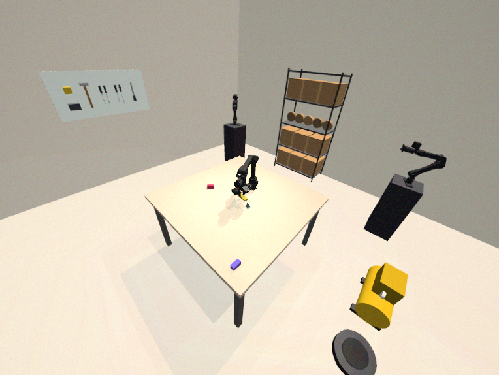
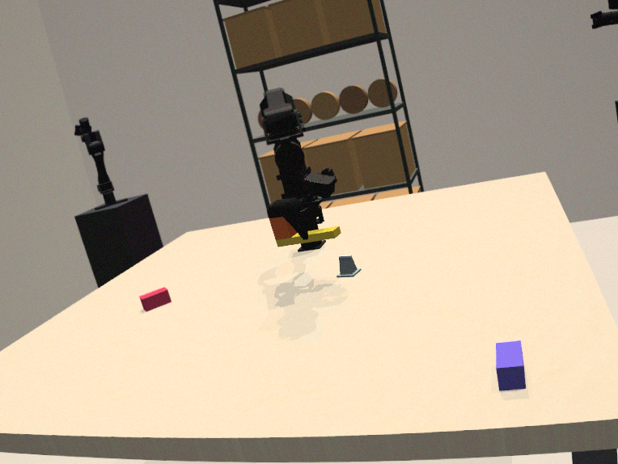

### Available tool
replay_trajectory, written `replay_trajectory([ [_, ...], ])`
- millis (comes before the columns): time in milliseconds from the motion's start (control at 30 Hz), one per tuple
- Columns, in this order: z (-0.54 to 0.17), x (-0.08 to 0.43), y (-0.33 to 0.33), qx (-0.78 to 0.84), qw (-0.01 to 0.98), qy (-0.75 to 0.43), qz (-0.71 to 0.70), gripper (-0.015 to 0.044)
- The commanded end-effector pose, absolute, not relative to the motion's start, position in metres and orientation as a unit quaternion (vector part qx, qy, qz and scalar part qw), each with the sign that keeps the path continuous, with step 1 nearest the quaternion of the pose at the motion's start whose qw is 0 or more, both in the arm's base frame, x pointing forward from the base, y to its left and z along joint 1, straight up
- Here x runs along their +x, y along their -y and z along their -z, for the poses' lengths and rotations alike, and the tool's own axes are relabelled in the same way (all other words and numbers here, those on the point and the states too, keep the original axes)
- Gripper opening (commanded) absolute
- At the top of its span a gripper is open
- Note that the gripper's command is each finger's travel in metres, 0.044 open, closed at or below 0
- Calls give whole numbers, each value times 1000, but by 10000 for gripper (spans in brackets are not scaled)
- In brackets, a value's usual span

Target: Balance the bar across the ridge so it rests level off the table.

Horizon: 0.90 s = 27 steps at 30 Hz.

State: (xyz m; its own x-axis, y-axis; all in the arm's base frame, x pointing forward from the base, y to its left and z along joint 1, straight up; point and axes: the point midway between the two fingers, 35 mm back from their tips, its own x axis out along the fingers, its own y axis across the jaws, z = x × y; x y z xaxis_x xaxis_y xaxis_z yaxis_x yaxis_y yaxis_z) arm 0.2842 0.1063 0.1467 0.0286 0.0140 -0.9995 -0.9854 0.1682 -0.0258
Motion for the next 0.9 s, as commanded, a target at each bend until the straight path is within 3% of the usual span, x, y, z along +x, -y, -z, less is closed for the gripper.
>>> replay_trajectory([
  [0,-147,286,-117,-505,510,-489,-496,0],
  [867,-146,256,-176,-689,194,-177,-675,0],
])
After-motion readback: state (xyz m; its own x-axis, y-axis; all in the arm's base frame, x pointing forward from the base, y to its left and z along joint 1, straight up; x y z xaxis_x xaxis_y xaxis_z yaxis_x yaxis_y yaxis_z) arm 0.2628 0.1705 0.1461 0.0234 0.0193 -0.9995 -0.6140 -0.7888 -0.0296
